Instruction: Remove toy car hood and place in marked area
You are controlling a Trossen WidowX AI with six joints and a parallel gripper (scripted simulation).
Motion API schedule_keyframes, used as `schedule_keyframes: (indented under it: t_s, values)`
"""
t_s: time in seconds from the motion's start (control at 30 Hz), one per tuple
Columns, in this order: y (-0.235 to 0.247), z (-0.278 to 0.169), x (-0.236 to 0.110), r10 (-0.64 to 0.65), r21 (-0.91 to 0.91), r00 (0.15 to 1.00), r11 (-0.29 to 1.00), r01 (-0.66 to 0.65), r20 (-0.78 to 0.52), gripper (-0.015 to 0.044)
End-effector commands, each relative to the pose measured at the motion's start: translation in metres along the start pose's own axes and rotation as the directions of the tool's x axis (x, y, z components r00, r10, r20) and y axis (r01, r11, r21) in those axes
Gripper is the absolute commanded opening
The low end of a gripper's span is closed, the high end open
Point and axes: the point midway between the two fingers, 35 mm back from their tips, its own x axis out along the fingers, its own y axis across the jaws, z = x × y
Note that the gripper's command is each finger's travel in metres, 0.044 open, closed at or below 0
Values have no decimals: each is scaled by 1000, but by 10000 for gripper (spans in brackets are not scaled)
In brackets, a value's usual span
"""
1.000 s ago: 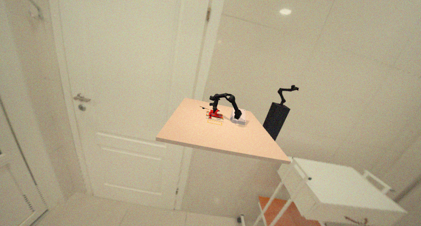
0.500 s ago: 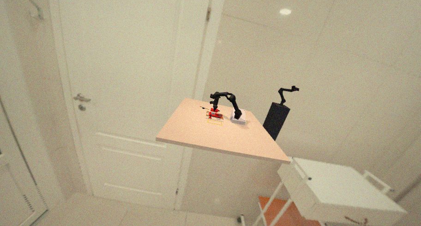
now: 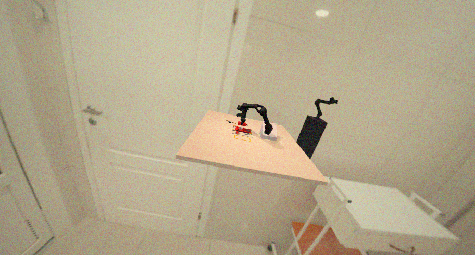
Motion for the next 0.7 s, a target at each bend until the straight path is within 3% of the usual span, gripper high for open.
schedule_keyframes:
  t_s: [0.0, 0.67]
  values:
    - [18, 2, -4, -3, -3, 1000, 1000, 3, 8, 0]
    - [90, -2, -8, -9, 0, 1000, 1000, 9, 11, 0]
